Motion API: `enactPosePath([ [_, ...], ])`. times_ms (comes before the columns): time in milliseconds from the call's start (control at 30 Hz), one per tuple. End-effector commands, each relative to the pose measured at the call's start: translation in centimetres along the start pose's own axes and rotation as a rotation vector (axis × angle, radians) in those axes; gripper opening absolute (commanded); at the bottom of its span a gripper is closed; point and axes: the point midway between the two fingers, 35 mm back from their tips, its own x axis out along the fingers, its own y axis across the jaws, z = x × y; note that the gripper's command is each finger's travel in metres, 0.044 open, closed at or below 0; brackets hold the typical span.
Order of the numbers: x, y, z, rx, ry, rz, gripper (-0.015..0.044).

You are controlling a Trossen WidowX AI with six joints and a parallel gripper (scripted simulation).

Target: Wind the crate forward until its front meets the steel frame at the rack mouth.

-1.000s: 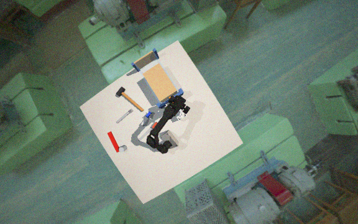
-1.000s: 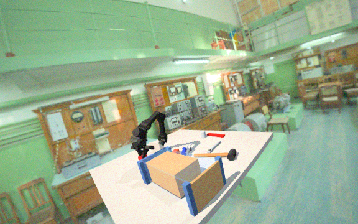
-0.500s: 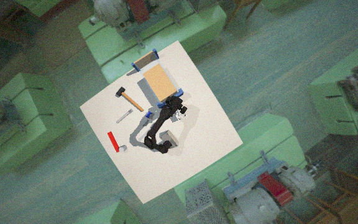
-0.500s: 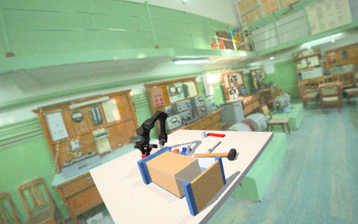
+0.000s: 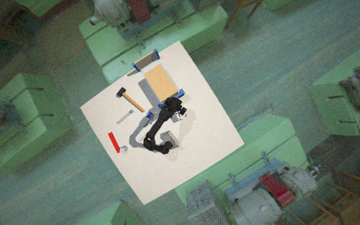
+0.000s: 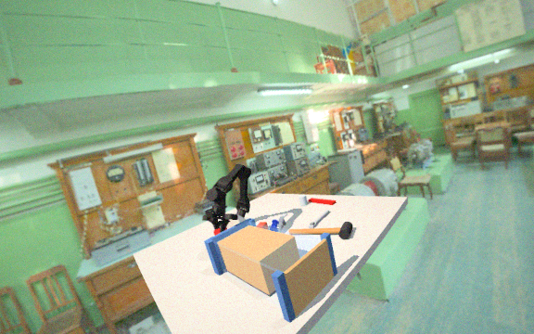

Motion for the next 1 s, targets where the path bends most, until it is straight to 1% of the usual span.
enactPosePath([
  [0, -0.2, 0.8, -1.5, 0.001, 0.034, 0.012, 0.0],
  [967, -1.5, 1.6, -4.2, 0.002, 0.036, 0.013, 0.0],
])
